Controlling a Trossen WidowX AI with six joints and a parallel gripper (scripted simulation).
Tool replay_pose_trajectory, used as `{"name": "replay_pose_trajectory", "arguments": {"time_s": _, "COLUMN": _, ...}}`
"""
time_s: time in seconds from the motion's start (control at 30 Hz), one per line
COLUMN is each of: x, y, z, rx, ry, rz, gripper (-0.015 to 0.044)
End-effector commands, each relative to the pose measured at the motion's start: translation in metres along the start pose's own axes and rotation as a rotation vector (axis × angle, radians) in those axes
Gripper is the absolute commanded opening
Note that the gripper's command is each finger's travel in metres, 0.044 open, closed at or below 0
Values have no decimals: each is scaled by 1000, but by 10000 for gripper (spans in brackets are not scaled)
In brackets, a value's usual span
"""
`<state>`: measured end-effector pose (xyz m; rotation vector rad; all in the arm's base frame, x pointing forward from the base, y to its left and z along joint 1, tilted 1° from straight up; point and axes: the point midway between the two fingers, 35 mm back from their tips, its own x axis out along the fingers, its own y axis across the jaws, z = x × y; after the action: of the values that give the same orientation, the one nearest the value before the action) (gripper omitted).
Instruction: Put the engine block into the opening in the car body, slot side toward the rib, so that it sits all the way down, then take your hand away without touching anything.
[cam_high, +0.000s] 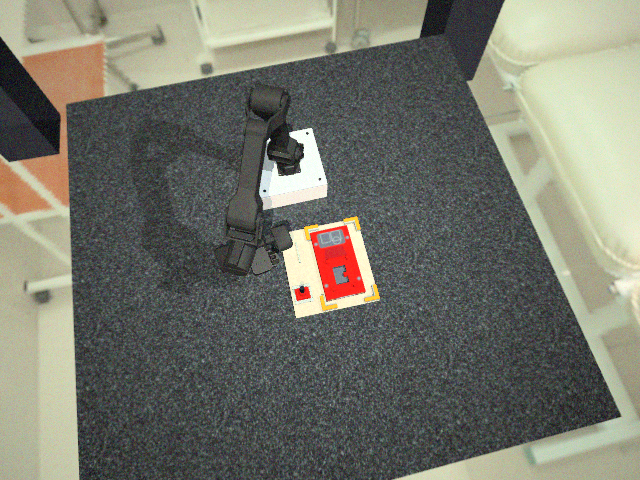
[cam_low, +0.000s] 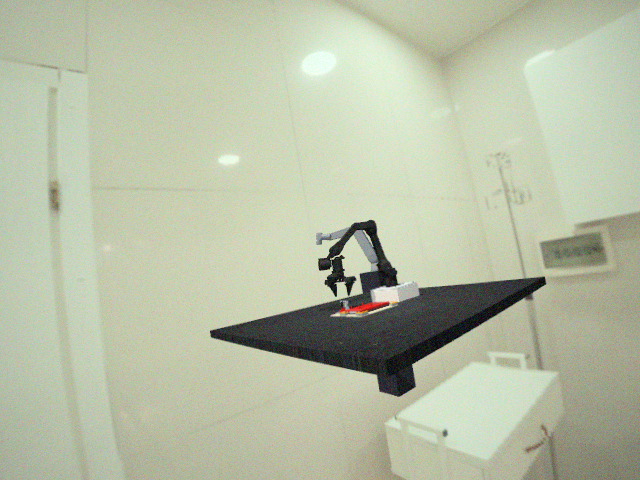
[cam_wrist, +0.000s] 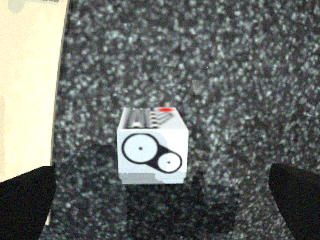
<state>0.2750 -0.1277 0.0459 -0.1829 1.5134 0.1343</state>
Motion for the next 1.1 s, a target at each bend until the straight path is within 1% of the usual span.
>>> {"name": "replay_pose_trajectory", "arguments": {"time_s": 0.0, "x": 10, "y": 3, "z": -3, "rx": -3, "ry": 4, "rz": 11, "gripper": 440}}
{"name": "replay_pose_trajectory", "arguments": {"time_s": 0.13, "x": 13, "y": 3, "z": -3, "rx": -3, "ry": 4, "rz": 11, "gripper": 440}}
{"name": "replay_pose_trajectory", "arguments": {"time_s": 1.07, "x": 58, "y": 4, "z": -3, "rx": -3, "ry": 4, "rz": 11, "gripper": 440}}
